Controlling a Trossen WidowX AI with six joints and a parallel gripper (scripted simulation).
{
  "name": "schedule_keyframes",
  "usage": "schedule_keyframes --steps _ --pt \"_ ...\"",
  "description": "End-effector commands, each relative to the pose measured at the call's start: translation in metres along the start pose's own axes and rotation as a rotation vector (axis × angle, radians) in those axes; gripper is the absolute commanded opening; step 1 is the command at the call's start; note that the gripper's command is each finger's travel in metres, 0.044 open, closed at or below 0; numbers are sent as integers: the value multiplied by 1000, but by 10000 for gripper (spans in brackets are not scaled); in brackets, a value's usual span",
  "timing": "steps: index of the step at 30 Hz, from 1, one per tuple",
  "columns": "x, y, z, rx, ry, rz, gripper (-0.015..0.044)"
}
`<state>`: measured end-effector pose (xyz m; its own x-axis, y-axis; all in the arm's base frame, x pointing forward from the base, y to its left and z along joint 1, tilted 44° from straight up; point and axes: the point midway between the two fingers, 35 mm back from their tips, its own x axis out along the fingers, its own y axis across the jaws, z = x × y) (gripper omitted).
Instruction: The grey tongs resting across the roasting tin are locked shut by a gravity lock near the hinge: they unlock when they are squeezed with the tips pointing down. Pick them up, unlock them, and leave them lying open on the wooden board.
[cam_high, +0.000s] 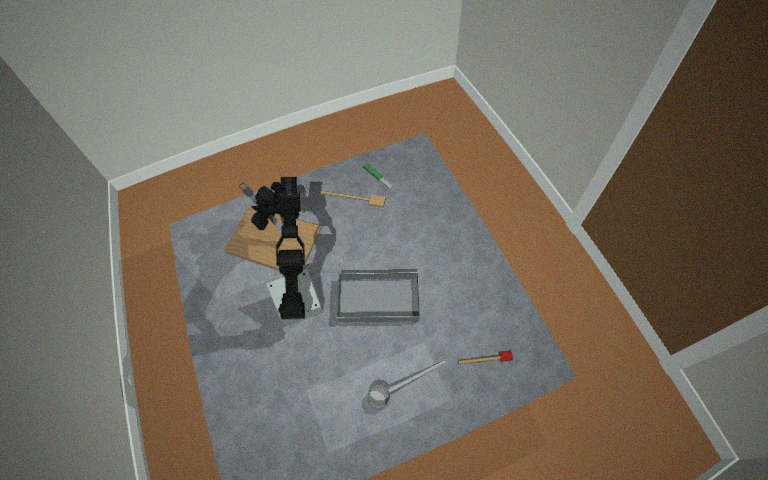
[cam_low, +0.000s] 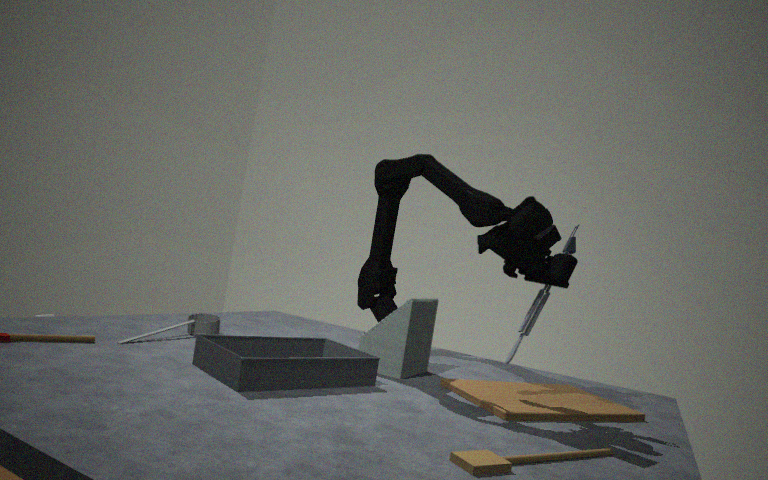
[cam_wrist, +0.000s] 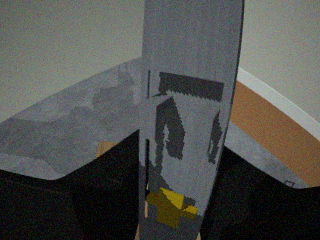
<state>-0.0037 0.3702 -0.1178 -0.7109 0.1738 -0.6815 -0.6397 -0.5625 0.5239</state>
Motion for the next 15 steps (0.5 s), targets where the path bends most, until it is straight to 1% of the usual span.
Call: schedule_keyframes --steps 1,15 --pt "7 -2 -1 2 47 2 -150" --pt "33 -9 -14 39 307 3 -150"
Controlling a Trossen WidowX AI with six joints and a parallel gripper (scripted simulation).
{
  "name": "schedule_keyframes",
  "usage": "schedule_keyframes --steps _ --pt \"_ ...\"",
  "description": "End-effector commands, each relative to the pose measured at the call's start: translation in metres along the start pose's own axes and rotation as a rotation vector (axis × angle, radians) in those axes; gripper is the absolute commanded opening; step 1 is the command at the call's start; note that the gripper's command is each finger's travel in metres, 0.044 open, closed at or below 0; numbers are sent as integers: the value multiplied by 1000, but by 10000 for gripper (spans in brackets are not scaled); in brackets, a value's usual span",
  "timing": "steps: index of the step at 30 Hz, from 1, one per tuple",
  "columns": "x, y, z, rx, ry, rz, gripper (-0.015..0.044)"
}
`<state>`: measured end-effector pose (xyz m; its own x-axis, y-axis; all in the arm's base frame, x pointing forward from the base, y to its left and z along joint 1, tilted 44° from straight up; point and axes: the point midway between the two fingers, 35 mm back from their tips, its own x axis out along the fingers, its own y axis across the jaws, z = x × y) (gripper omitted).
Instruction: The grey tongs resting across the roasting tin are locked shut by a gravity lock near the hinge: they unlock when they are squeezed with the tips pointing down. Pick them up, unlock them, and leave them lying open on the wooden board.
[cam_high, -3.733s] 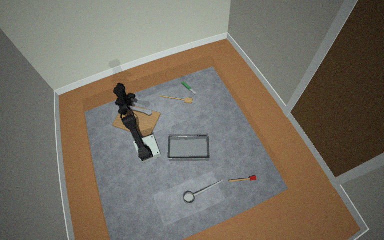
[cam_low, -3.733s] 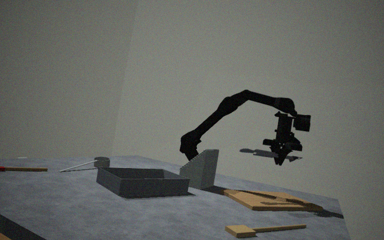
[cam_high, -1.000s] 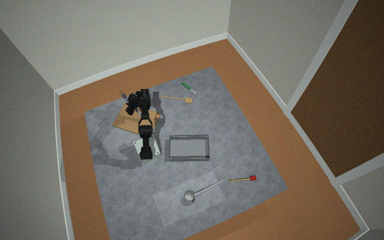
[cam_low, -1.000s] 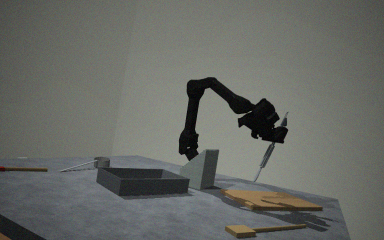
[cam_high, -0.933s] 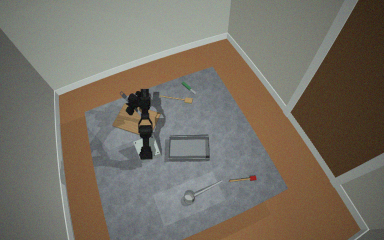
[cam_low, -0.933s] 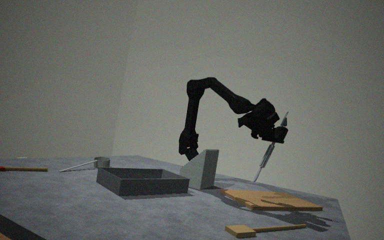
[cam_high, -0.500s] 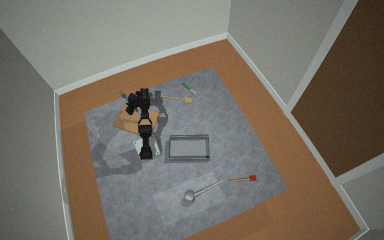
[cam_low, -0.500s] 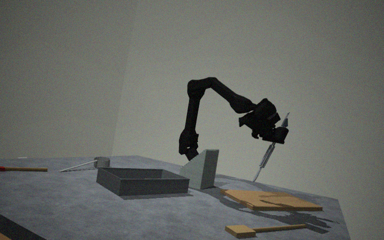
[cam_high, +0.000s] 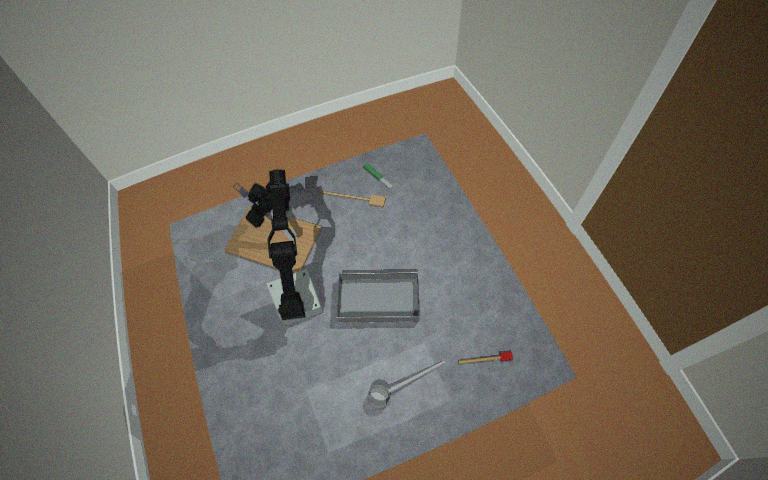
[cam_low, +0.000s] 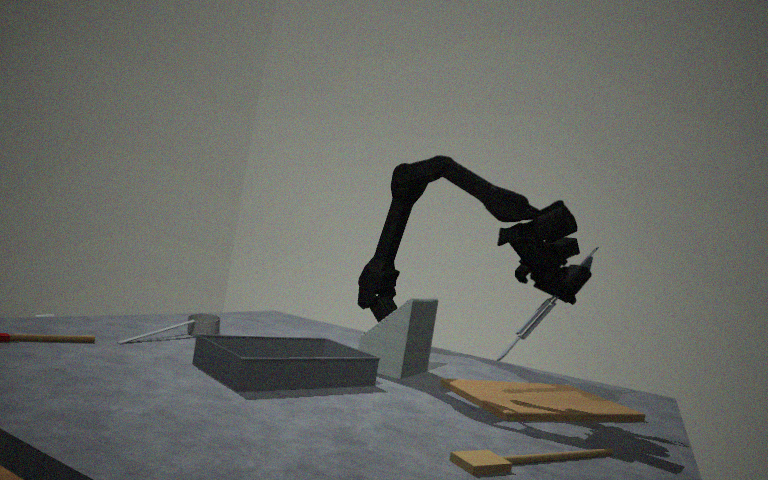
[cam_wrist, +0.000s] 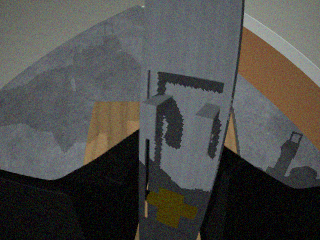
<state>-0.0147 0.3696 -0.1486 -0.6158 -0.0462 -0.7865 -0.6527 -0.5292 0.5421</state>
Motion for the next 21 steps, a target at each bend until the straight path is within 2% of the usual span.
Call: schedule_keyframes --steps 1,21 --pt "7 -1 -1 1 63 -1 -150" --pt "32 -1 -15 11 450 -11 -150"
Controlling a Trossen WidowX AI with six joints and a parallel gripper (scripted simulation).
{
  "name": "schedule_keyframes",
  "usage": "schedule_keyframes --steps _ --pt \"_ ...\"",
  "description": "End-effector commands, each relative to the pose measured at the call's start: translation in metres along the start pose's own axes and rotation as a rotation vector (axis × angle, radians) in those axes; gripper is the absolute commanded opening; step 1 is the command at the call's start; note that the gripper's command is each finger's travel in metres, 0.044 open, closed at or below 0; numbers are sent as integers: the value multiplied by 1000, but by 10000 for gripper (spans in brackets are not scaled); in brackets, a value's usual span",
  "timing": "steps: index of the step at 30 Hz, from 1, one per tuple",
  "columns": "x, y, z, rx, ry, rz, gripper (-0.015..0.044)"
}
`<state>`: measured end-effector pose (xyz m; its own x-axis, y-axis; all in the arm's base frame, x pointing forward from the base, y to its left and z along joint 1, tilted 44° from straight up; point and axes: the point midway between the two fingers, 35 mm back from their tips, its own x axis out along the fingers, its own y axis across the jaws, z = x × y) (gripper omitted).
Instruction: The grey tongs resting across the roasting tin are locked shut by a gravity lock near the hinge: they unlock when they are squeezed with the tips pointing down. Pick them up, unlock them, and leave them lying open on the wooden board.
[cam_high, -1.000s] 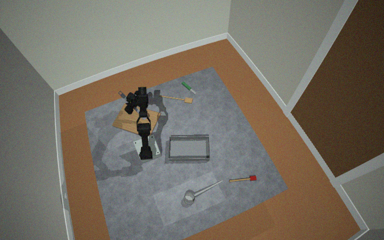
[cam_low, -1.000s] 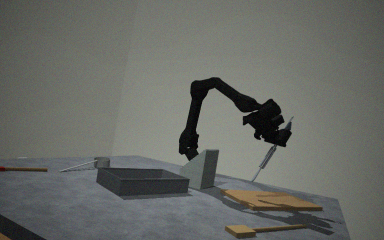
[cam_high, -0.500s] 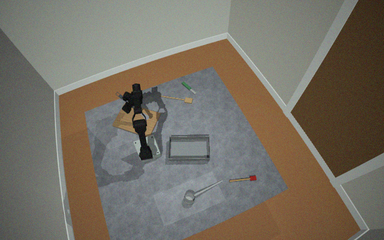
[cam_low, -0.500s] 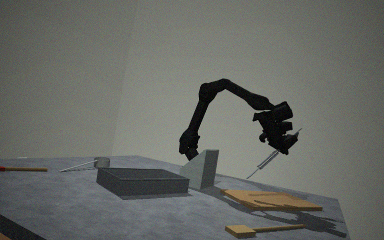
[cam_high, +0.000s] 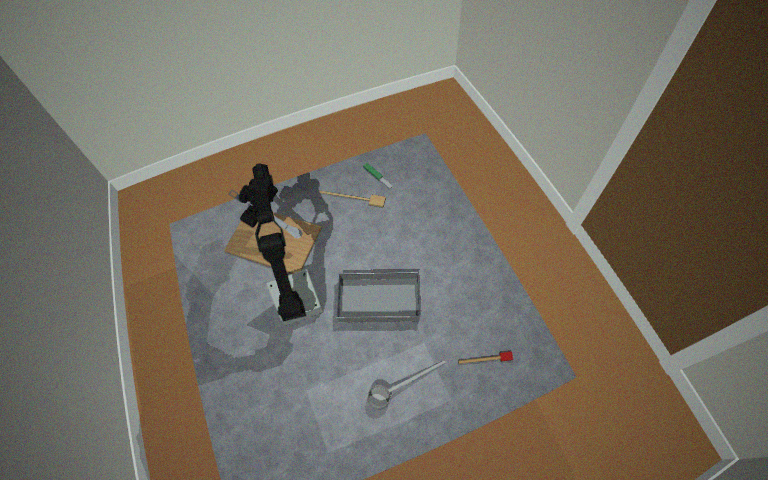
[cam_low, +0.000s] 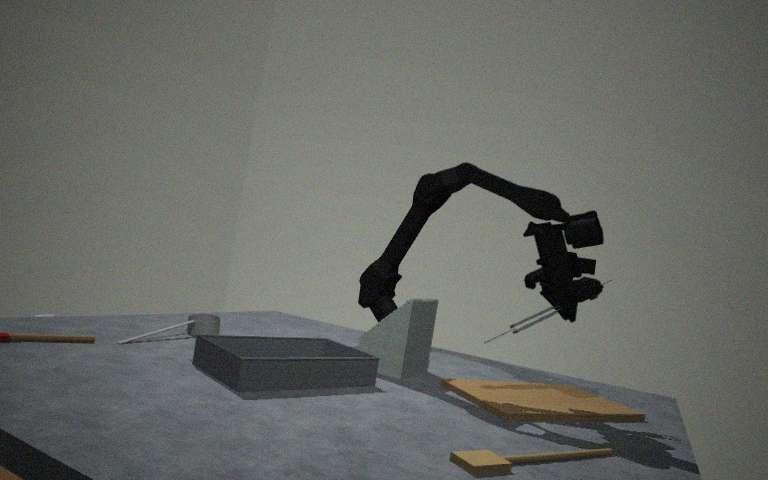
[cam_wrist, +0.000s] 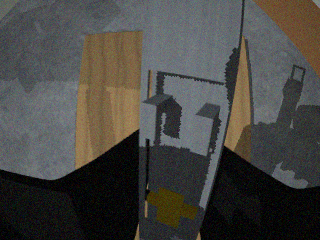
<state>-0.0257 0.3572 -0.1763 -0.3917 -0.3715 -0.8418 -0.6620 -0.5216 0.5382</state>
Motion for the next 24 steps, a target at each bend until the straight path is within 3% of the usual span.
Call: schedule_keyframes --steps 1,24 --pt "4 1 0 0 68 -6 -150" --pt "15 12 -13 -56 513 -43 -150"
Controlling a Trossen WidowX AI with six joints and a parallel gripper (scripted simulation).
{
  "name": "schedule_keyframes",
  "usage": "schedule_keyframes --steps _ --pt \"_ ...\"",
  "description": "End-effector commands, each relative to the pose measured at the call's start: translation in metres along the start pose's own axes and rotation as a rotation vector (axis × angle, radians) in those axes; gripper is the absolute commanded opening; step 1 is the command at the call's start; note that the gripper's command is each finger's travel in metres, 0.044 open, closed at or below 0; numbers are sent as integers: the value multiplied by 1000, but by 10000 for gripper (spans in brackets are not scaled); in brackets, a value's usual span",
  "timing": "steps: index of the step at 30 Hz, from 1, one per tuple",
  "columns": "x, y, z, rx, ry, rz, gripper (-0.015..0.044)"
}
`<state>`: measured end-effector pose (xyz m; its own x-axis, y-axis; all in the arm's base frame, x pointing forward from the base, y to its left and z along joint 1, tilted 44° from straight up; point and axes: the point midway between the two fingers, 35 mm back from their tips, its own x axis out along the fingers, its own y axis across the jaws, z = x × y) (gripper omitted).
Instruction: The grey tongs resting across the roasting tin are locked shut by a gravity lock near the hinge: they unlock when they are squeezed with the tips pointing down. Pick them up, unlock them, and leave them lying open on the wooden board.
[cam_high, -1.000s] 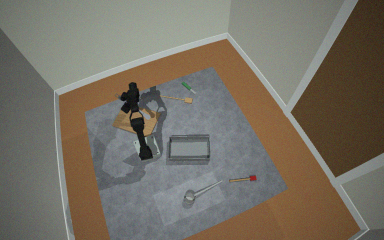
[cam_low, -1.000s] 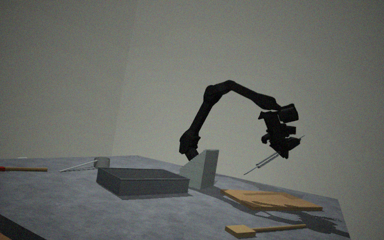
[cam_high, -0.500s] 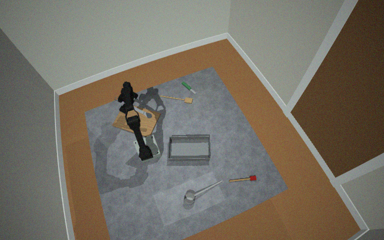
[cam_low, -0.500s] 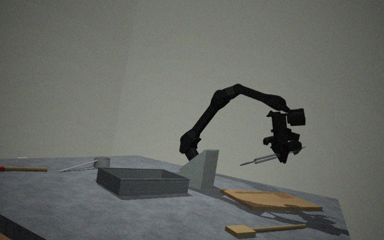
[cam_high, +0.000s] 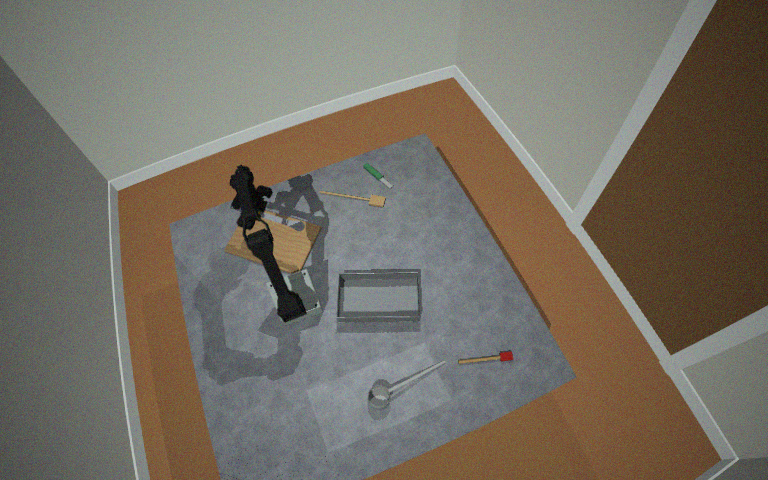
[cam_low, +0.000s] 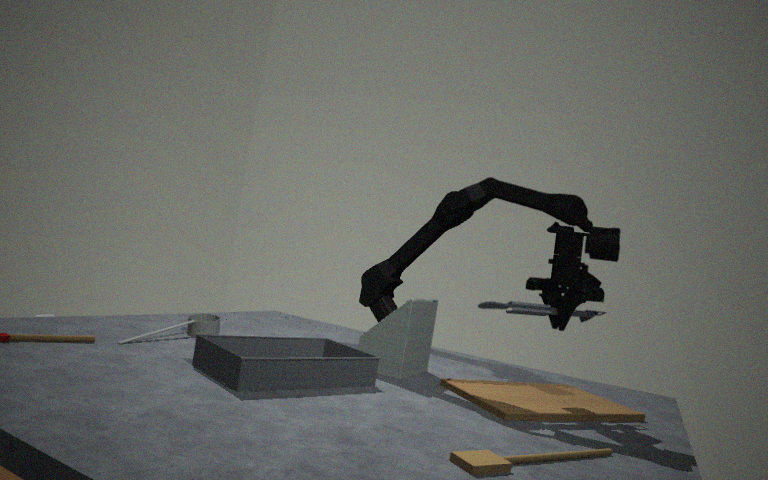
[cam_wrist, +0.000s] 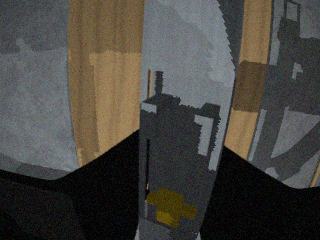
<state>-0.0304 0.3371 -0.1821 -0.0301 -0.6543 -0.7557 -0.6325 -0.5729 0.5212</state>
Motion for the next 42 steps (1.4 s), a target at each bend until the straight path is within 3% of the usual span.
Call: schedule_keyframes --steps 1,42 --pt "1 1 -1 -4 47 -8 -150" --pt "56 -3 1 -5 46 -8 -150"
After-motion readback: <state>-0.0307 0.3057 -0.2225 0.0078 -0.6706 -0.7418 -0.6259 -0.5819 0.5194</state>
